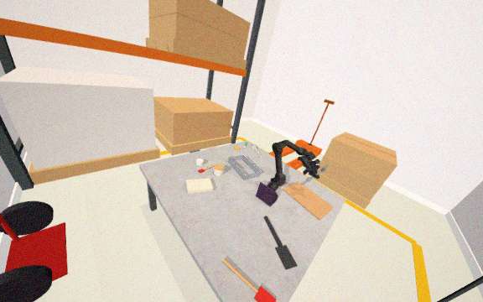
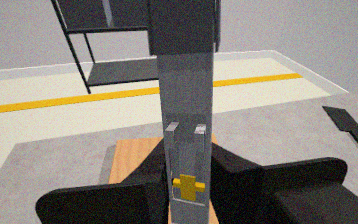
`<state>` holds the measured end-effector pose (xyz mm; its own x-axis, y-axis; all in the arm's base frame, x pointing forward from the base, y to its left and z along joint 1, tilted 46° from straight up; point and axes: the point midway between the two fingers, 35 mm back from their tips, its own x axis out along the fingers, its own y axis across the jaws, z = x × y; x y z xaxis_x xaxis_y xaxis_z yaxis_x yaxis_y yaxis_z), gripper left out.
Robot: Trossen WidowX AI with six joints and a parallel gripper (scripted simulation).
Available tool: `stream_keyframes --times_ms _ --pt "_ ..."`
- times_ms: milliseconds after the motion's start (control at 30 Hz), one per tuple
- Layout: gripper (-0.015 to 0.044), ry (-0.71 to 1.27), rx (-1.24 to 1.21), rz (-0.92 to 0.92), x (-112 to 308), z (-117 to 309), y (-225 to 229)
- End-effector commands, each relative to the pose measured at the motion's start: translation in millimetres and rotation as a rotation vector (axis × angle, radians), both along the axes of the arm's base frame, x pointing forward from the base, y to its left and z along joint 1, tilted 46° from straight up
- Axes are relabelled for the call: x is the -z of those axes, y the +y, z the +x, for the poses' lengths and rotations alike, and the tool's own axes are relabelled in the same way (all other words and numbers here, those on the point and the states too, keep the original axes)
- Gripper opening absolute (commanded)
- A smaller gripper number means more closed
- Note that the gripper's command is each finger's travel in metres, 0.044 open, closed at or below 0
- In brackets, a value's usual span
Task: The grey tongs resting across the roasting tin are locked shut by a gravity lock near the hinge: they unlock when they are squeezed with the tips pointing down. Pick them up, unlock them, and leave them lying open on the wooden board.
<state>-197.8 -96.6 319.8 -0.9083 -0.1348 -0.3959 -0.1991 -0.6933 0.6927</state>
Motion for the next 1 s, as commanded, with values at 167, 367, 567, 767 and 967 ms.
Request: stream_keyframes --times_ms 167,367,567,767,967 --pt "-0.015 -0.148 -0.105 0.116 15.6 -7.1 -9.3" --pt "-0.015 -0.271 -0.193 0.173 28.4 -10.2 -14.8" --pt "-0.015 -0.395 -0.285 0.2 39.5 -11.7 -19.0" --pt "-0.015 -0.512 -0.378 0.193 48.0 -12.2 -22.4" --pt "-0.015 -0.617 -0.47 0.154 53.0 -12.5 -25.2"
